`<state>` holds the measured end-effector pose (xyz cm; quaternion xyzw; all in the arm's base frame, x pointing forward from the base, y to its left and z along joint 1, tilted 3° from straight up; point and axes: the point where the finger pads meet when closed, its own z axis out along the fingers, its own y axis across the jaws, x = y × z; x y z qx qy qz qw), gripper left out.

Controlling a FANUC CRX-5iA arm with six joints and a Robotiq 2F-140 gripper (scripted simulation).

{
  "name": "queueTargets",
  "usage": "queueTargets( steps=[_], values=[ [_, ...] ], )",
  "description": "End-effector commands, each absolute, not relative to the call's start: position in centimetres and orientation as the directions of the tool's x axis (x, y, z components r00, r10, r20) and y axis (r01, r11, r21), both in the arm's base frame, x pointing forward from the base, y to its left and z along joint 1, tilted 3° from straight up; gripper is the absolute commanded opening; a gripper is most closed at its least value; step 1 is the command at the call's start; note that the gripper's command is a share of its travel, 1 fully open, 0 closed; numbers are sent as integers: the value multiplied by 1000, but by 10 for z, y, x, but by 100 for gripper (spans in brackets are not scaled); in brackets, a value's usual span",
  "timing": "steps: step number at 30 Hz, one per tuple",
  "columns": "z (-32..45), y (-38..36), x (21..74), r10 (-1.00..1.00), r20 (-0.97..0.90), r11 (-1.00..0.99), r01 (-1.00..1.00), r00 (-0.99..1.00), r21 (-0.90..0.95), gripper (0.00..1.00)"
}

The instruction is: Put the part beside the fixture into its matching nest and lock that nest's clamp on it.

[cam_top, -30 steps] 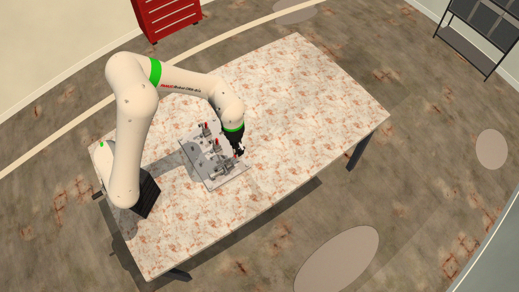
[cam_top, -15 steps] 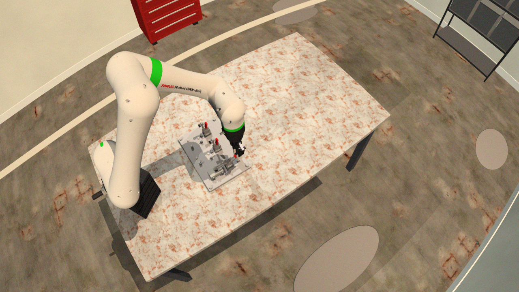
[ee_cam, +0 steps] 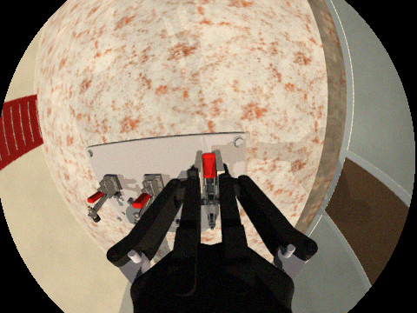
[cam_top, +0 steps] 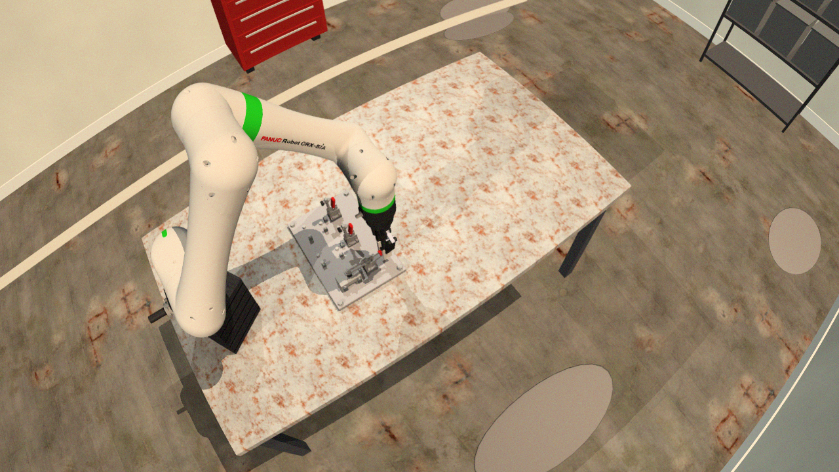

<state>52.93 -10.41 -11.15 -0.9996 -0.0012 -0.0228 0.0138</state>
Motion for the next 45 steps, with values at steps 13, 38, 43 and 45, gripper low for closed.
queueTargets(
  steps=[13, 38, 43, 45],
  values=[
    [-113, -104, 529, 1, 44, -1000, 3, 999, -28, 0],
    [-117, -104, 531, 1, 44, -1000, 3, 999, -28, 0],
    [-117, -104, 531, 1, 44, -1000, 3, 999, -28, 0],
    [-117, -104, 531, 1, 44, -1000, 3, 999, -28, 28]
  ],
)
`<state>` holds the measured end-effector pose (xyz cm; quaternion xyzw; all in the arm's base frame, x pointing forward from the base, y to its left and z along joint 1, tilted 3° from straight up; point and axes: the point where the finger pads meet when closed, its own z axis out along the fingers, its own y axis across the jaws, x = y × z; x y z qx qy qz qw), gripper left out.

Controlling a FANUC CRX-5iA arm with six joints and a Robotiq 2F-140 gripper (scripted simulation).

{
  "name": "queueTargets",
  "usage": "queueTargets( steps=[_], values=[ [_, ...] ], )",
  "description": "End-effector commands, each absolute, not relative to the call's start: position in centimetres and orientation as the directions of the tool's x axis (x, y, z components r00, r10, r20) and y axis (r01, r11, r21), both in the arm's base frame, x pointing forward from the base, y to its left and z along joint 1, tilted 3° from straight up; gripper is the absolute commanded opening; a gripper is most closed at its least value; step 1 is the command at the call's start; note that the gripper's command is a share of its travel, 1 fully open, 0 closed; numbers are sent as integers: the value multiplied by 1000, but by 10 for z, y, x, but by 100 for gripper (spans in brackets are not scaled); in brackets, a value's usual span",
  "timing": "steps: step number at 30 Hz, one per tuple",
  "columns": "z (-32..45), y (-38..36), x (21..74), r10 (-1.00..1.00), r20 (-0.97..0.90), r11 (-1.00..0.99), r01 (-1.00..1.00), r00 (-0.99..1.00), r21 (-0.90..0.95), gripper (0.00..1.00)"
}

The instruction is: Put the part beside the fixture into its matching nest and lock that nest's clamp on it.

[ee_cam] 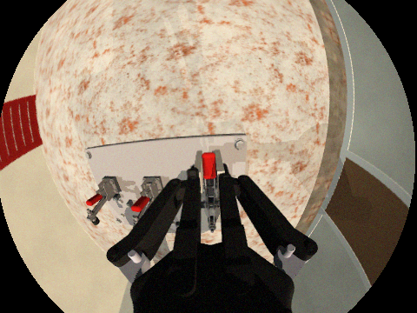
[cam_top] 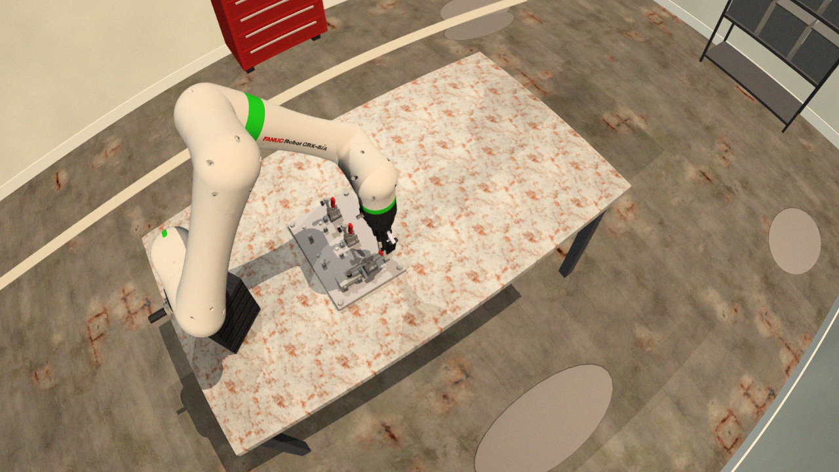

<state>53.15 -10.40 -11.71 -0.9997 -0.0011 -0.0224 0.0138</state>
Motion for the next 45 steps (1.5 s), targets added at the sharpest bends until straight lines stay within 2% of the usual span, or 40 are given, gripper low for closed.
queueTargets(
  steps=[1, 31, 45],
  values=[
    [-117, -104, 531, 1, 44, -1000, 3, 999, -28, 28],
    [-116, -104, 531, 1, 44, -1000, 3, 999, -28, 28],
    [-74, -105, 529, 1, 44, -1000, 3, 999, -28, 28]
  ],
)
